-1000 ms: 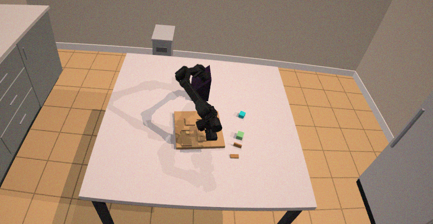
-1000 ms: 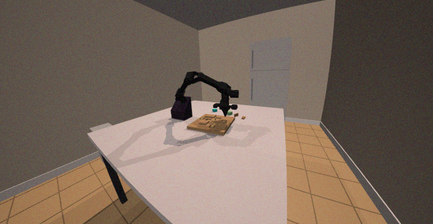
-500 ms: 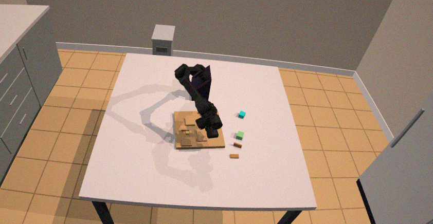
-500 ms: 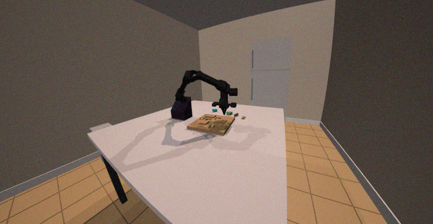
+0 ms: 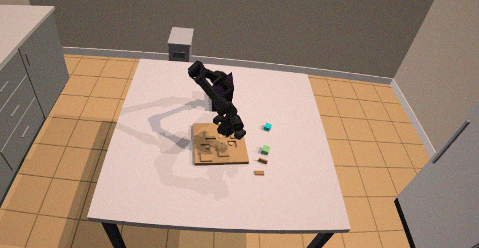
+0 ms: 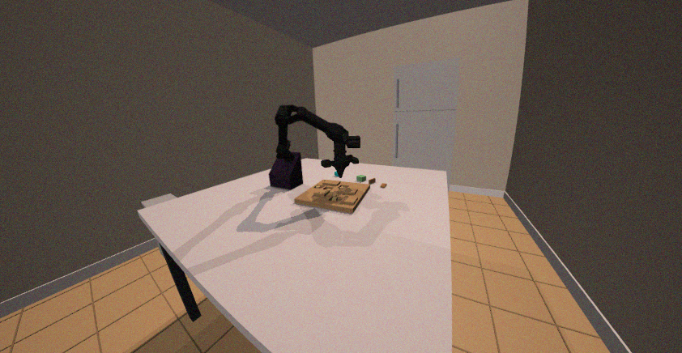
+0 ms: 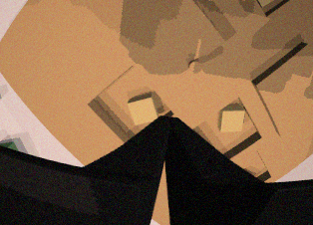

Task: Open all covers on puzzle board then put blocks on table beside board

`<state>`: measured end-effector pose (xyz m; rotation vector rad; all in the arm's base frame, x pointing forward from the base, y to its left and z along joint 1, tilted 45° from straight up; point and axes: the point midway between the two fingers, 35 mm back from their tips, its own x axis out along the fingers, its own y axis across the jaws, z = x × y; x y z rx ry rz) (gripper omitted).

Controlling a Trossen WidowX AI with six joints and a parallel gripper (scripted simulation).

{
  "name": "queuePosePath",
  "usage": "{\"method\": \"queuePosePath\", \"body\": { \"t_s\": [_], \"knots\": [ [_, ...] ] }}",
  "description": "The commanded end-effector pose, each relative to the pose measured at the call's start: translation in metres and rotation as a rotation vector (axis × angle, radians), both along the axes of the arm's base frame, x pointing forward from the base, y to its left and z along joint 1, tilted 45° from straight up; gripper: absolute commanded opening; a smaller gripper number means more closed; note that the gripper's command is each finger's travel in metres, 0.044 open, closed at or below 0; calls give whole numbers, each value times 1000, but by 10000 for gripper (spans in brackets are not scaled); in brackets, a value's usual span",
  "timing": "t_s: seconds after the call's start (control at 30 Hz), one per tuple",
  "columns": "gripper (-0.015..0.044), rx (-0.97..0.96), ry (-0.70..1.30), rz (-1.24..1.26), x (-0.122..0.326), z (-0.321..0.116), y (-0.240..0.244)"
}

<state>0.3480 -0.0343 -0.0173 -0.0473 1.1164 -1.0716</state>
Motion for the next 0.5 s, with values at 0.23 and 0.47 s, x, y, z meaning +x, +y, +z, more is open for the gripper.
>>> {"method": "queuePosePath", "body": {
  "t_s": [0.23,0.47],
  "knots": [
    [0,-9,377,378,-60,5,-2],
    [0,-17,600,598,-97,5,-6]
  ]
}}
